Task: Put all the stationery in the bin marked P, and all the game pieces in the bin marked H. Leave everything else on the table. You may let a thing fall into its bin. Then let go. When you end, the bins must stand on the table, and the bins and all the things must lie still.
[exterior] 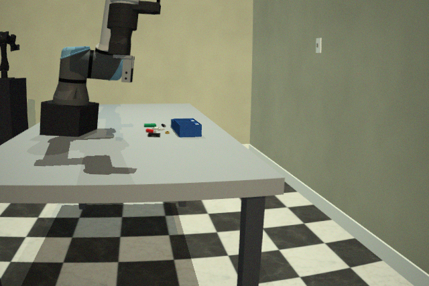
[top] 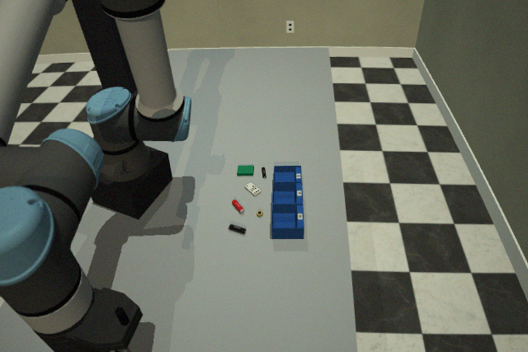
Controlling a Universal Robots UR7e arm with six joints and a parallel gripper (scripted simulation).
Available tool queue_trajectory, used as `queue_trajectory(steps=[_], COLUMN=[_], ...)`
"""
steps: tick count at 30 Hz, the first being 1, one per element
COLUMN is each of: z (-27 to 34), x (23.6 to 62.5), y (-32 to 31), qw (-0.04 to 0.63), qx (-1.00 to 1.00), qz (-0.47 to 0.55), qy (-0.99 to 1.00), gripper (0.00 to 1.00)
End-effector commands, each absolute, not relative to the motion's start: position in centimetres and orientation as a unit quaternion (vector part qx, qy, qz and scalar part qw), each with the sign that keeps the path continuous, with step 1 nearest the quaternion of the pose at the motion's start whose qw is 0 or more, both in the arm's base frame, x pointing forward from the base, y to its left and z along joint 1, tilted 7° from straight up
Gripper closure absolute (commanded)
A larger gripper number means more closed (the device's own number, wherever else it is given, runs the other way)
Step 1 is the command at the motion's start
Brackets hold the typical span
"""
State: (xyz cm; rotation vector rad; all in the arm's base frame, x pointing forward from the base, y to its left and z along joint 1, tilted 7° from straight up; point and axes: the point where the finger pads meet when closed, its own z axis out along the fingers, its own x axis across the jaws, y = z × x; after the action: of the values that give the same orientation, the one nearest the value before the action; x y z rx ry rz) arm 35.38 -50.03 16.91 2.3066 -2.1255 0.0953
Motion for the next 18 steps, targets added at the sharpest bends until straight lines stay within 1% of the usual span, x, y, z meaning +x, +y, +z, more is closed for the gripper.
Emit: queue_trajectory(steps=[1,3,5,10,14,18], z=[14.4,14.6,14.9,15.3,15.3,15.4], x=[35.9,35.8,36.7,37.2,38.6,39.0], y=[-50.3,-49.5,-48.1,-47.2,-44.5,-43.8], qw=[0.003,0.003,0.002,0.001,0.002,0.003], qx=[0.735,0.718,0.752,0.777,0.815,0.829], qz=[0.033,0.033,0.03,0.028,0.027,0.028], qy=[-0.677,-0.695,-0.658,-0.629,-0.579,-0.558], gripper=[0.69,0.69,0.69,0.69,0.69,0.69])
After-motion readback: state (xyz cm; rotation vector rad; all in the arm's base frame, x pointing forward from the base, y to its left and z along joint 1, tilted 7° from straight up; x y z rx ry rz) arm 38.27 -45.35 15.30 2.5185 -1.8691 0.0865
